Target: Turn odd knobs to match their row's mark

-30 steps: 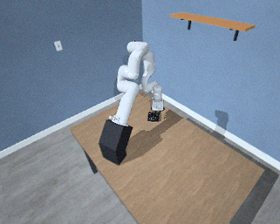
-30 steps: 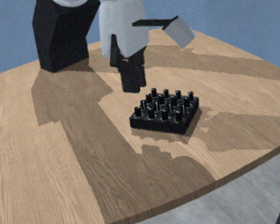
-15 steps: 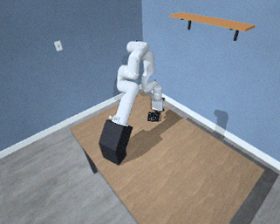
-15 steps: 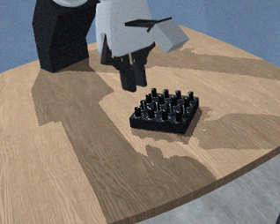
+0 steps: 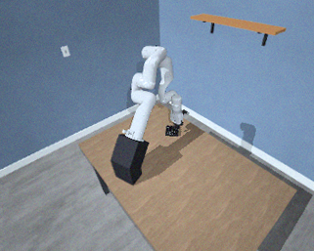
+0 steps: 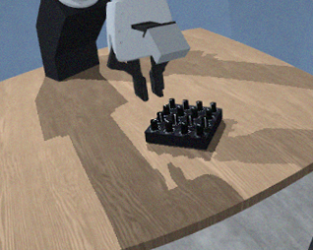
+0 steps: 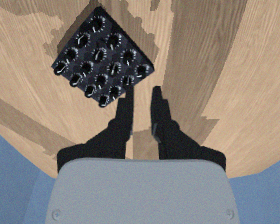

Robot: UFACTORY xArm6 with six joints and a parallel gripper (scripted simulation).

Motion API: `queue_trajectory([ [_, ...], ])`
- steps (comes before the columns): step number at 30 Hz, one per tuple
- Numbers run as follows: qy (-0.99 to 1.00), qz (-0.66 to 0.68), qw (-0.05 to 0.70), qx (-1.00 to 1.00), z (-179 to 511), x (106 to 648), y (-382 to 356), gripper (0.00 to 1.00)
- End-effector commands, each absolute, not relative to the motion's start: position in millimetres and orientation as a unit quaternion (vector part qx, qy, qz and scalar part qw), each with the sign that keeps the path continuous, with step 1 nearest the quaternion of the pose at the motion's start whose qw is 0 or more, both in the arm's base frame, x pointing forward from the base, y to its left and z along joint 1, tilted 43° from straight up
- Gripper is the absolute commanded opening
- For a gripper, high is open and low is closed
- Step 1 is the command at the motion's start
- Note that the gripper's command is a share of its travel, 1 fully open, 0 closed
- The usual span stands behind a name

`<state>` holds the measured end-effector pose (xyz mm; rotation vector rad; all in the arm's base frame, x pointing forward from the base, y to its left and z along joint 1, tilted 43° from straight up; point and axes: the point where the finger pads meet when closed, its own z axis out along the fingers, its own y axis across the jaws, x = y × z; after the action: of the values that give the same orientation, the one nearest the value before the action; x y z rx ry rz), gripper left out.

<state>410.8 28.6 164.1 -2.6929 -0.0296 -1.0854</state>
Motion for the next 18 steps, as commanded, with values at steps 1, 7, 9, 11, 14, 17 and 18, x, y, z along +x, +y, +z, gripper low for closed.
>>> queue_trajectory([
  [1,0.052,-0.338,0.151,-0.927,165.8,410.5,28.3,0.19],
  [7,0.123,-0.326,0.176,-0.921,166.5,409.8,28.1,0.19],
  [9,0.135,-0.324,0.18,-0.919,166.6,409.7,28.0,0.19],
  [11,0.158,-0.319,0.188,-0.915,166.9,409.4,28.0,0.19],
  [14,0.195,-0.311,0.201,-0.908,167.3,409.1,27.9,0.19],
  [17,0.23,-0.303,0.213,-0.9,167.6,408.7,27.8,0.19],
  [18,0.241,-0.301,0.217,-0.897,167.8,408.6,27.7,0.19],
])
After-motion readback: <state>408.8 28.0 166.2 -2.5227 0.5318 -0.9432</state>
